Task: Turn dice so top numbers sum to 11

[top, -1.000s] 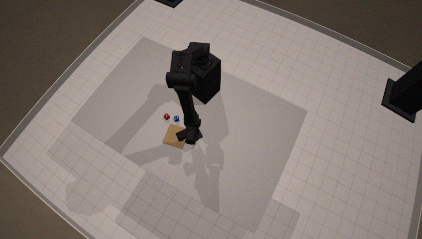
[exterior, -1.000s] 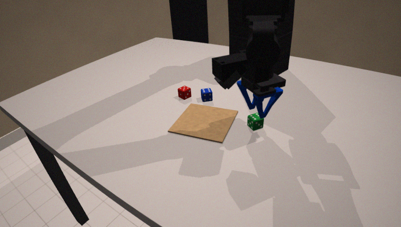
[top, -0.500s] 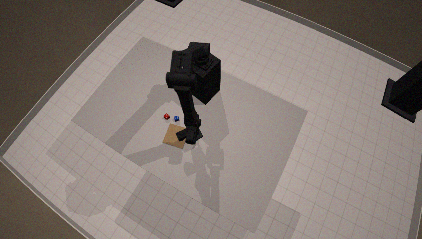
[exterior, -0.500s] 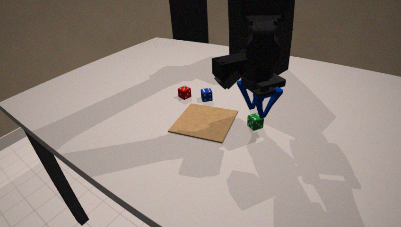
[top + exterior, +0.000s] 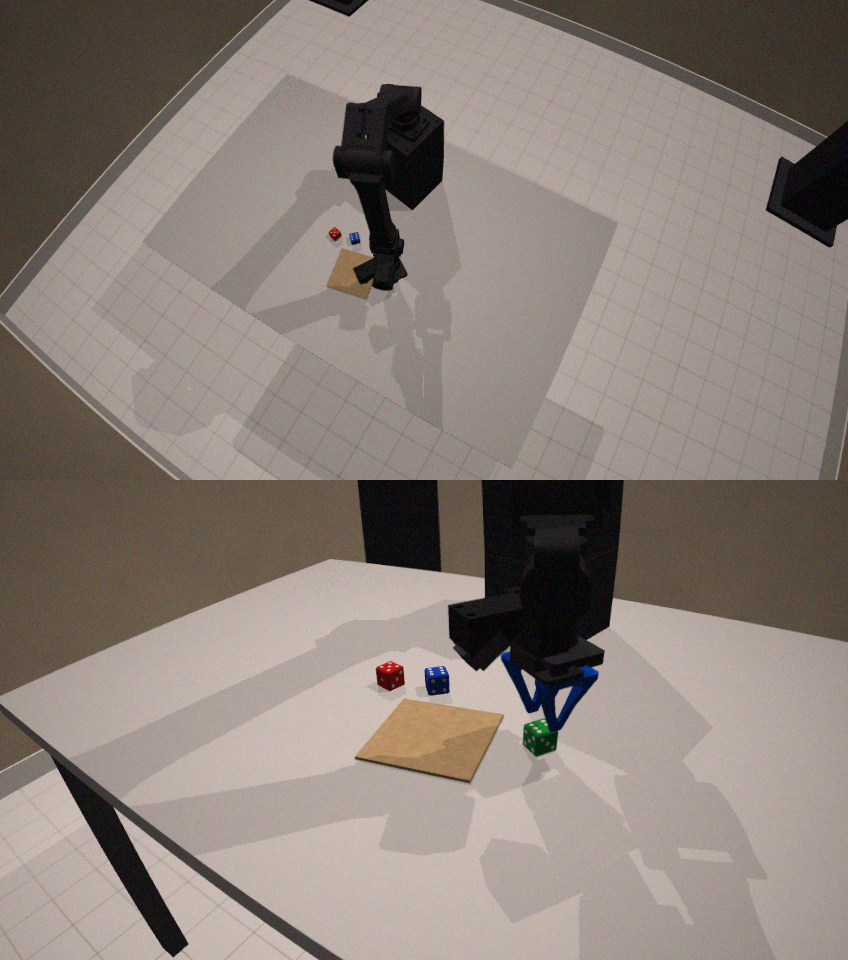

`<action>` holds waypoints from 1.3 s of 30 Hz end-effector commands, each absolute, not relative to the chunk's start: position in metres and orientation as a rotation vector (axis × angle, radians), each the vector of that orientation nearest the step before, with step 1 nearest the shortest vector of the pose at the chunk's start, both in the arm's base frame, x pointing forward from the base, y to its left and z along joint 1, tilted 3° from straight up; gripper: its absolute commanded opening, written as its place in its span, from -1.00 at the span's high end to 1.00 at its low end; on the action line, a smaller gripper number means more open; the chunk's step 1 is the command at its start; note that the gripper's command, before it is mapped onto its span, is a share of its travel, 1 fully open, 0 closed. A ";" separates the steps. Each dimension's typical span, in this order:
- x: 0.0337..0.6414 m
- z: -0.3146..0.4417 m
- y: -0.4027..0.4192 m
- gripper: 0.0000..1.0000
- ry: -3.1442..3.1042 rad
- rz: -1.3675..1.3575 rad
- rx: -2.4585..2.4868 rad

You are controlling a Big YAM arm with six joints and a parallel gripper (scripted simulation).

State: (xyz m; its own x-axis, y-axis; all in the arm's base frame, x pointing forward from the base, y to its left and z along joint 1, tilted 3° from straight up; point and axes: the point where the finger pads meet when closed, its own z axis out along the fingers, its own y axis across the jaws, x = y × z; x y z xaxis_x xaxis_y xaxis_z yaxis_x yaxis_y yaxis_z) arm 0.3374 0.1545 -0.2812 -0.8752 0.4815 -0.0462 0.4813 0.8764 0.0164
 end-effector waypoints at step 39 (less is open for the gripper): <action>0.343 -0.313 0.152 0.11 2.986 0.015 0.778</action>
State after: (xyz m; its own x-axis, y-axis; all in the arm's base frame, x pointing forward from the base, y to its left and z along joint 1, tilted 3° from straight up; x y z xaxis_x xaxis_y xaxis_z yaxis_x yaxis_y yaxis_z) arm 0.3396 0.1549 -0.3130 -0.8744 0.4829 -0.0471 0.4827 0.8756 0.0176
